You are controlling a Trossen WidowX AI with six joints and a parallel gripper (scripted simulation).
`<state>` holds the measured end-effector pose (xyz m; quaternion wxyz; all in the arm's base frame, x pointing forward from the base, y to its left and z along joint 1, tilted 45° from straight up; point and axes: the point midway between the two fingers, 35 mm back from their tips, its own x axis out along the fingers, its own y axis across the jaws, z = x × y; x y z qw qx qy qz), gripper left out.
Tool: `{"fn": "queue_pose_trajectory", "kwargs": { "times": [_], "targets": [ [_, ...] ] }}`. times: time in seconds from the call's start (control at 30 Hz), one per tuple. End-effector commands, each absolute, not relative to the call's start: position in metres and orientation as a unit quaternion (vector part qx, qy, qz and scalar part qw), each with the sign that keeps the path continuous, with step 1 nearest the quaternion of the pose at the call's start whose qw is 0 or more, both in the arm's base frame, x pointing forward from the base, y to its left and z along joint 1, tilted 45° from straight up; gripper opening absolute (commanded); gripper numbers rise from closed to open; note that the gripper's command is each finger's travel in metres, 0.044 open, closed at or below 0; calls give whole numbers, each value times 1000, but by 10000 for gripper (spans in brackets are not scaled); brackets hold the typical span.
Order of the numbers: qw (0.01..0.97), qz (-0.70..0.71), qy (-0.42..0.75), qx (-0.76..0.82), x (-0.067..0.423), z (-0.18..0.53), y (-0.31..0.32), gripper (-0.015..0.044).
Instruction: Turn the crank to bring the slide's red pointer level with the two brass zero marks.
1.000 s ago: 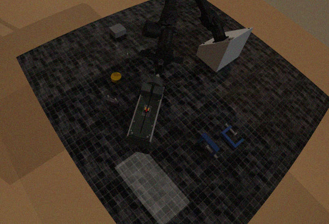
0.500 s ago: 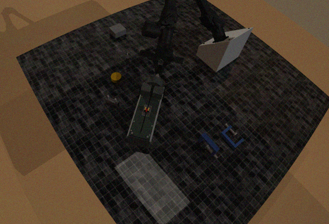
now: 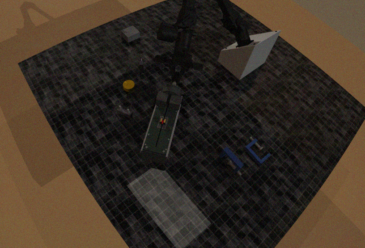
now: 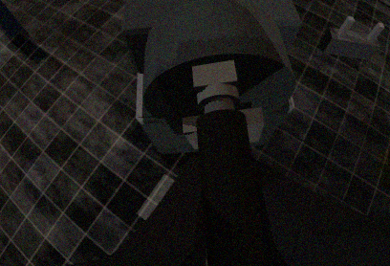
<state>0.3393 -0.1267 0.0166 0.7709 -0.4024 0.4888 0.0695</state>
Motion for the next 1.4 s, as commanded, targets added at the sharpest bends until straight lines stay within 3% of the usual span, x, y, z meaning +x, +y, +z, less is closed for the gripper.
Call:
{"fn": "queue_pose_trajectory", "kwargs": {
  "times": [0.0,1.37],
  "targets": [
    [773,60,483,-407,344,23,-132,0],
    [773,60,483,-407,346,24,-137,0]
  ]
}}
